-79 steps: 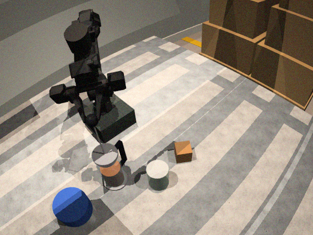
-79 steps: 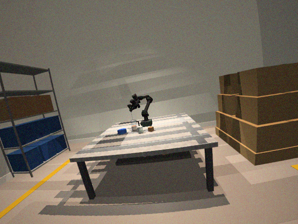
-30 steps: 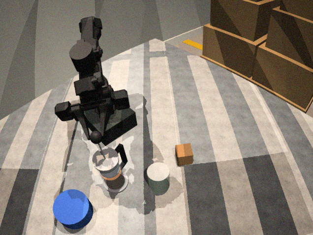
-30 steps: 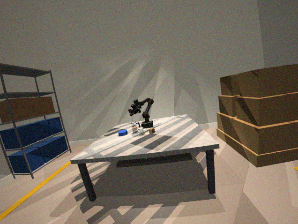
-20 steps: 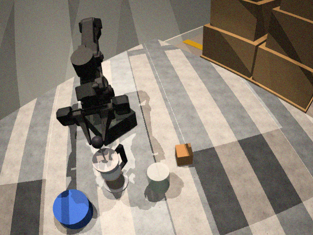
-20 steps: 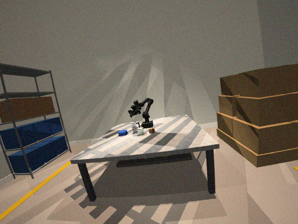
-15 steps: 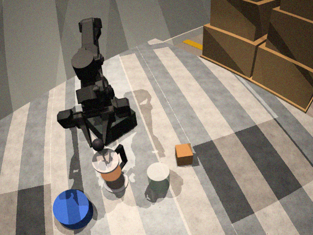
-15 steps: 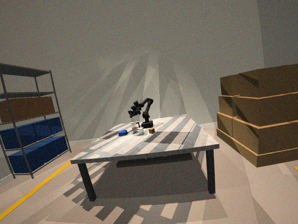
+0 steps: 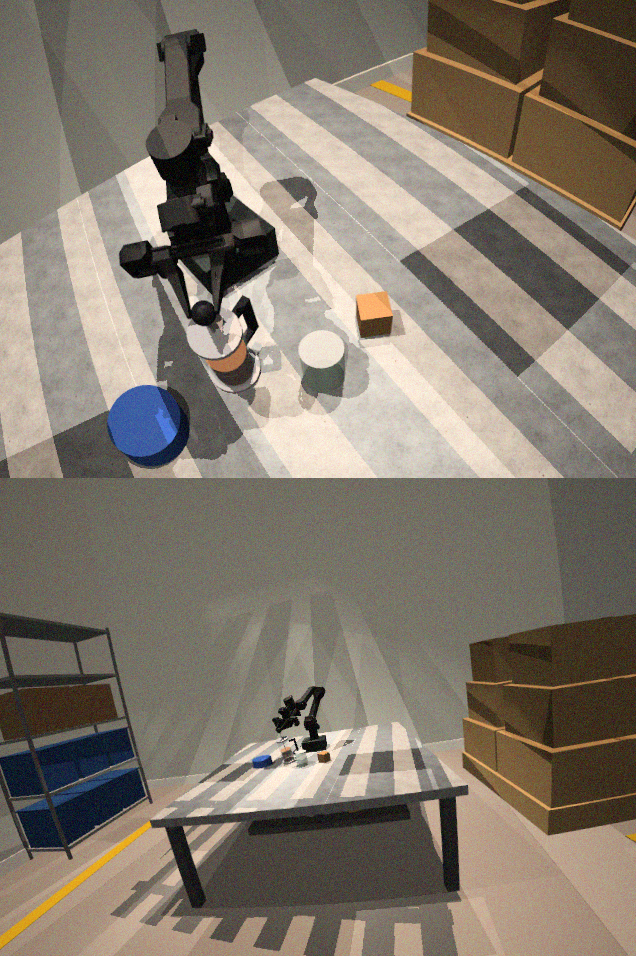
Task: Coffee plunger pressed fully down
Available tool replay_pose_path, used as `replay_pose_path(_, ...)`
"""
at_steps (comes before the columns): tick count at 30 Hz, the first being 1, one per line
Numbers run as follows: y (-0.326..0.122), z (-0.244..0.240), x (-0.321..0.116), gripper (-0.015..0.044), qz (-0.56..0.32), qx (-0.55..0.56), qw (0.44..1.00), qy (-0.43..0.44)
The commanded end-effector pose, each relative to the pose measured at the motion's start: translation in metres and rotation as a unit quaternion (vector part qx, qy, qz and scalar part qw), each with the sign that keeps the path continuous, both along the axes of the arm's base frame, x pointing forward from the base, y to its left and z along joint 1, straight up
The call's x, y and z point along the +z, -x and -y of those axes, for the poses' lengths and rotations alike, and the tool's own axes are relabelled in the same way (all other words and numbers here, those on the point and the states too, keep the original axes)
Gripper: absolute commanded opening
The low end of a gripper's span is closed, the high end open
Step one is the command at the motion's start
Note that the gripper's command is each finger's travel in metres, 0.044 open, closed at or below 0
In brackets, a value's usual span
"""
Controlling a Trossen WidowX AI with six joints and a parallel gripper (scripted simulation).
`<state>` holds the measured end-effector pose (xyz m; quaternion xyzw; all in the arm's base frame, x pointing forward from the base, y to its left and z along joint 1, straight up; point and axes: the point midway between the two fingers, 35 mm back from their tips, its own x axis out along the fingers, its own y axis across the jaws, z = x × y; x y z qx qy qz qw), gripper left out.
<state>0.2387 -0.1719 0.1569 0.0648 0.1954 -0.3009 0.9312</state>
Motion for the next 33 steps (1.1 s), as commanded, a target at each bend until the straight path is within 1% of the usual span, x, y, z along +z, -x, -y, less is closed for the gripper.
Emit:
replay_pose_path(1, 0.0035, -0.0026, -0.0284, 0.0130, -0.038, 0.002, 0.999, -0.024)
replay_pose_path(33, -0.0064, 0.0049, -0.0247, 0.0130, -0.037, 0.002, 0.999, -0.023)
